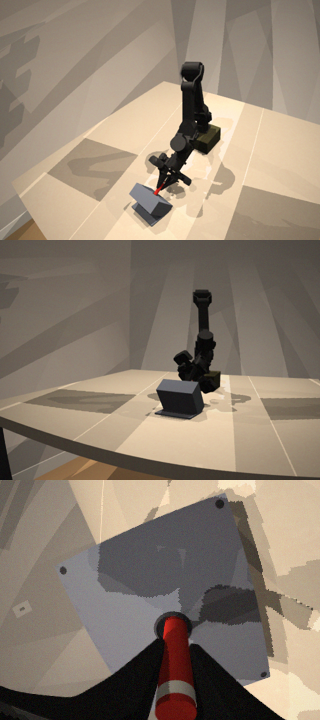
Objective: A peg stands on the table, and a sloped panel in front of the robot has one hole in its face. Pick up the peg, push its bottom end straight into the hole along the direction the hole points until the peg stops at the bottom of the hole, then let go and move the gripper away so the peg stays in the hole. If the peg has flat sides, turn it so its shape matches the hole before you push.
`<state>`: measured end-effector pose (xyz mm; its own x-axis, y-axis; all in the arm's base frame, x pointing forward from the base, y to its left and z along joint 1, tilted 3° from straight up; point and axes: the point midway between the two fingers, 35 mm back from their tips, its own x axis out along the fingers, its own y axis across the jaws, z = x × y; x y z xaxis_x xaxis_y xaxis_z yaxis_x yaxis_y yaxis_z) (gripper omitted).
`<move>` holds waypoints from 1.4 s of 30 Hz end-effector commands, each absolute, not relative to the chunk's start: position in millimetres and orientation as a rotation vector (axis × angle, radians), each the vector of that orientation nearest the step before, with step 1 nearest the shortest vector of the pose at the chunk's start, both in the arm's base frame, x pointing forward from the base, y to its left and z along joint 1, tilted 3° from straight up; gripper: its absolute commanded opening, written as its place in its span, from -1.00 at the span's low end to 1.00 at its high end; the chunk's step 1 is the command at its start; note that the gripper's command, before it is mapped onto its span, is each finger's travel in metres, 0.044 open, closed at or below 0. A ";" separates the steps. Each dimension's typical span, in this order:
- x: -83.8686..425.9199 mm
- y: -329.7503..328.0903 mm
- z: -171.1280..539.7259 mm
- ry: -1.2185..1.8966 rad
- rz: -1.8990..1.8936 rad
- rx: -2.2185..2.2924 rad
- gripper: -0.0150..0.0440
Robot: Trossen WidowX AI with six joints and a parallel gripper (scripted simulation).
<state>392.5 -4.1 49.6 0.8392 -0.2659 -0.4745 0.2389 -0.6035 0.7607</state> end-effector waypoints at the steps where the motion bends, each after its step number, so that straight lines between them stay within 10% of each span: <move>1: 395.7 -3.9 50.3 -0.017 -0.695 2.104 -0.49; 36: 400.1 -6.4 46.9 -0.019 -0.703 2.104 -0.49; 42: 400.1 -6.4 46.9 -0.019 -0.703 2.104 0.04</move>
